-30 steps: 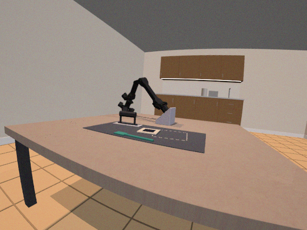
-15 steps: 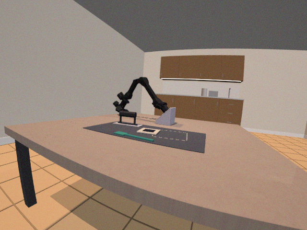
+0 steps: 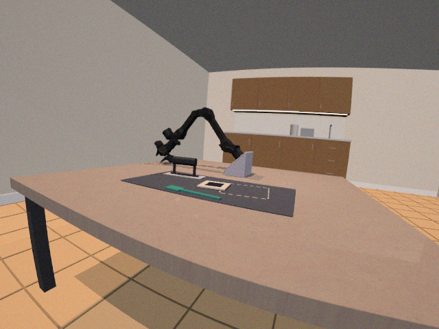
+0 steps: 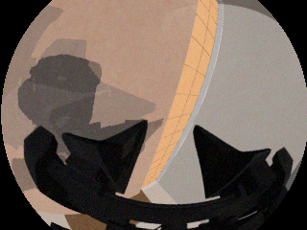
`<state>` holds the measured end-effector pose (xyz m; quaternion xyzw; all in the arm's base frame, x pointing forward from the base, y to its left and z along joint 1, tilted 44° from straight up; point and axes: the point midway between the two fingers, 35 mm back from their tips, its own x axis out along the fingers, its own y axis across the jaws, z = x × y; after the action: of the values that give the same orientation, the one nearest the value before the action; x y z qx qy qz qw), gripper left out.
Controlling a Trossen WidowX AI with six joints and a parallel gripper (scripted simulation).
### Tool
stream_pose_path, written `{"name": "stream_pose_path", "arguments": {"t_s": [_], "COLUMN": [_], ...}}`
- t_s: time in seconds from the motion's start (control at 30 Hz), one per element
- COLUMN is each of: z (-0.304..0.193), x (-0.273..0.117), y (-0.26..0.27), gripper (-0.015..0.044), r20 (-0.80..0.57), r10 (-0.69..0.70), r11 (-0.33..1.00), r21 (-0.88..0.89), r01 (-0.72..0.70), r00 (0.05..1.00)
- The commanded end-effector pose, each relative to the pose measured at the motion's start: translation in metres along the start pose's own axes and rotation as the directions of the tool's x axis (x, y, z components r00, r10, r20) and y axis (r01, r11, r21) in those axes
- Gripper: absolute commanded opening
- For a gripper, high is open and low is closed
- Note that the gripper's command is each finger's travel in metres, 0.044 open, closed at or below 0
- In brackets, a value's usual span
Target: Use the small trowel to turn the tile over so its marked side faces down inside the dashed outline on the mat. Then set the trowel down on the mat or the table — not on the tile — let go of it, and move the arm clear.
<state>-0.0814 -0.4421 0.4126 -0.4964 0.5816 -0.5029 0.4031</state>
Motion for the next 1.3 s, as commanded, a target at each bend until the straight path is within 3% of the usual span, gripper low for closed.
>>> {"name": "stream_pose_path", "arguments": {"t_s": [0.0,0.3,0.63,1.27], "z": [0.021,0.084,0.138,0.250], "x": [-0.001,-0.012,-0.029,-0.094], "y": [-0.003,0.000,0.003,0.061], "gripper": [0.0270,0.0270,0.0270,0.0270], "r20": [0.043,0.154,0.259,0.411], "r10": [0.000,0.048,0.105,0.396], "r11": [0.998,0.947,0.864,0.445], "r21": [0.064,0.307,0.454,0.696], "r01": [-0.002,-0.094,-0.217,-0.563], "r00": [0.999,0.987,0.960,0.821]}}
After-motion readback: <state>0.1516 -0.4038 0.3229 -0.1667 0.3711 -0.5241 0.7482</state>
